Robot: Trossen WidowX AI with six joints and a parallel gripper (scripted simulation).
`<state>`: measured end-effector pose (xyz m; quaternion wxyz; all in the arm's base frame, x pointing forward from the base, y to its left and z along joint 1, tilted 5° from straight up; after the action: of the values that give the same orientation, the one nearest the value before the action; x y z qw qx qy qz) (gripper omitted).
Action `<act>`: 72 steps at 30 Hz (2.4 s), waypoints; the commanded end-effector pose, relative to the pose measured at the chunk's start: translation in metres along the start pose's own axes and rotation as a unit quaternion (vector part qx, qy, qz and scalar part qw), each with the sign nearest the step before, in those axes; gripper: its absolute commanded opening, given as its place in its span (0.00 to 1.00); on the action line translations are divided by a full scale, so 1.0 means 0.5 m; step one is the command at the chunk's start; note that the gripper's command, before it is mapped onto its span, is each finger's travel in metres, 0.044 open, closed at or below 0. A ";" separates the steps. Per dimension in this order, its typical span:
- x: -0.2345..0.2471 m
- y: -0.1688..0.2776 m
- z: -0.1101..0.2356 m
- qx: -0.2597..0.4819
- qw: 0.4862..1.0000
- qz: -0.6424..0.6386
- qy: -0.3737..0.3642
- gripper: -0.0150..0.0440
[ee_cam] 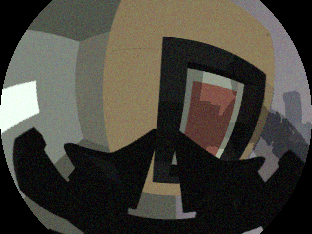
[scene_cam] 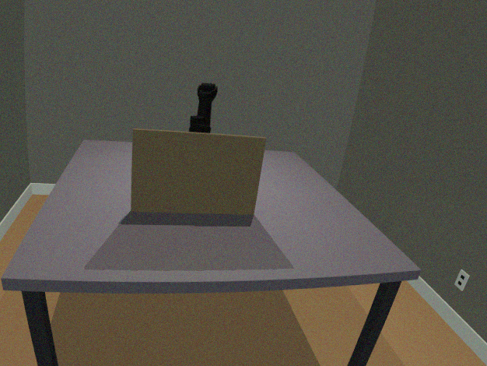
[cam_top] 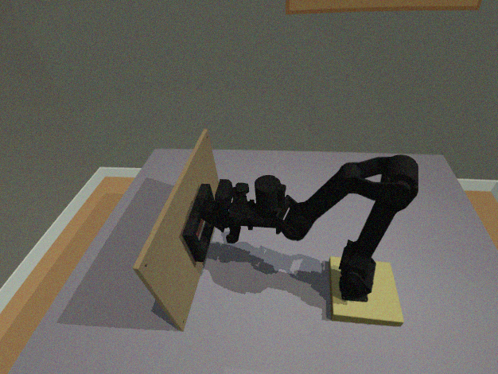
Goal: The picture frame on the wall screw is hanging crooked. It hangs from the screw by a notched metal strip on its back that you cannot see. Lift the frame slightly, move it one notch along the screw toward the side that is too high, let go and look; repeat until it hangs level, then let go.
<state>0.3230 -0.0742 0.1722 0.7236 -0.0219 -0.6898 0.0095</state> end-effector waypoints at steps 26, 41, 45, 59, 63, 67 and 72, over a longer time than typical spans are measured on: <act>0.004 -0.003 0.013 0.000 1.000 -0.021 0.000 0.69; -0.010 -0.003 0.200 0.002 0.995 0.102 0.004 0.69; 0.013 -0.022 0.212 0.000 0.995 0.103 0.006 0.69; 0.063 -0.004 0.384 0.003 0.986 0.167 0.009 0.69; 0.063 -0.003 0.386 0.003 0.986 0.168 0.009 0.69; 0.063 -0.007 0.380 0.002 0.986 0.166 0.009 0.69; 0.063 -0.003 0.386 0.003 0.986 0.168 0.009 0.69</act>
<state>0.1339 -0.0725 0.2124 0.7193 -0.1332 -0.6695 0.1290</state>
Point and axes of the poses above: the point midway between the two fingers, 35 mm back from their tips, its own z axis back along the fingers, its own x axis across the jaws, y = z × x, the point moved 6 cm from there along z, back along the fingers, and after that the axes turned 3 degrees about -z, right-handed, at the moved point
